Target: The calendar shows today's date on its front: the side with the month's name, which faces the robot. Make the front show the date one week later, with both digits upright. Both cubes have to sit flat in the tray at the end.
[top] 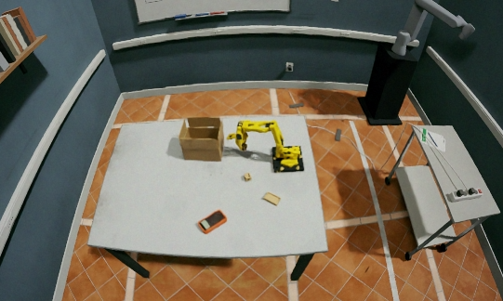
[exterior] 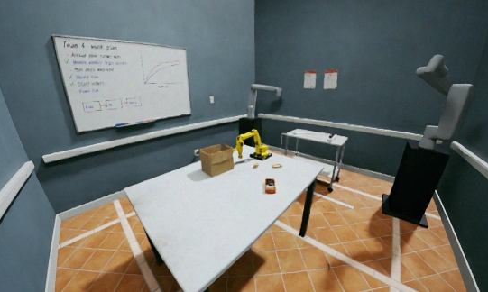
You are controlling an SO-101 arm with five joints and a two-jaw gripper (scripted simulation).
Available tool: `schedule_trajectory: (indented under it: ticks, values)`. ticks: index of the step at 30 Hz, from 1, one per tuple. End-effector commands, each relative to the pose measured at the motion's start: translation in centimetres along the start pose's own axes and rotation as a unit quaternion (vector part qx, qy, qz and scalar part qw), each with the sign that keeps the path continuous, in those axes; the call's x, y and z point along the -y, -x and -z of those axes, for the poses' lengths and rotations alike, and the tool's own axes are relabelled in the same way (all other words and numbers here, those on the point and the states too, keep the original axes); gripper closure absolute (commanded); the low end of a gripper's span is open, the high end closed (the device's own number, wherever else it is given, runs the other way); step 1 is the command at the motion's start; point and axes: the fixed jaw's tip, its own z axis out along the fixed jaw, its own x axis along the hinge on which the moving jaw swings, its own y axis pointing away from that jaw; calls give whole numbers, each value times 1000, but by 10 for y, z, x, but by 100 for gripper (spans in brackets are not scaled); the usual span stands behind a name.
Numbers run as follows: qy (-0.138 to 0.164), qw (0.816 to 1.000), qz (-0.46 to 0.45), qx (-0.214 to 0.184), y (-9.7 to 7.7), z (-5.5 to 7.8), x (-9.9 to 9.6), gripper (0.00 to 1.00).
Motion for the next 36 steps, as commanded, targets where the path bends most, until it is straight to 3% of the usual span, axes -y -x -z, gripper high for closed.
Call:
schedule_trajectory:
  ticks: [1,18,31,36]
  values:
    - [7,1000,4,28,3,4,1,100]
    - [37,983,34,178,6,2,1,100]
    - [40,979,38,198,6,1,1,100]
    - [45,972,43,226,8,0,0,100]
